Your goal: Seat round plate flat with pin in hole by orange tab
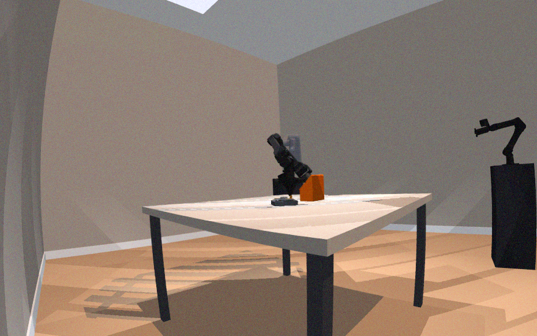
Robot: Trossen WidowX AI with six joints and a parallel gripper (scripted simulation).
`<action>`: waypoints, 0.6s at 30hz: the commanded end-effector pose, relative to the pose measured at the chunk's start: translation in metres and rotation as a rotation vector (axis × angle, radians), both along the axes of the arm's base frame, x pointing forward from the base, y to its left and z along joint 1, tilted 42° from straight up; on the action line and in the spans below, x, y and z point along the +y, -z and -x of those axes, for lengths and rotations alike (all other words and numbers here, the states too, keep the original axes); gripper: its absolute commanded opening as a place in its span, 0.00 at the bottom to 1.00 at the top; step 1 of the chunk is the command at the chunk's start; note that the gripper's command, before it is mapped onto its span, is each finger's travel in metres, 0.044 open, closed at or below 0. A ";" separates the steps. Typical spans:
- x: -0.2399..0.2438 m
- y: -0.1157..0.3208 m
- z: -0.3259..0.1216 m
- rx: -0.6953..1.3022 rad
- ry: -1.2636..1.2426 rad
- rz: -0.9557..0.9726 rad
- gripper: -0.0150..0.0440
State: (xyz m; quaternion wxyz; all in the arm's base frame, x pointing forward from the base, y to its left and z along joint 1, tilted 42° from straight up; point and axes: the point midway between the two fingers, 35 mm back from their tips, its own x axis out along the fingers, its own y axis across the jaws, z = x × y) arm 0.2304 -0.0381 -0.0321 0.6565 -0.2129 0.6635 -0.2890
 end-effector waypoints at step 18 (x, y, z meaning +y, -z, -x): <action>0.018 0.019 -0.009 0.008 0.006 -0.007 0.25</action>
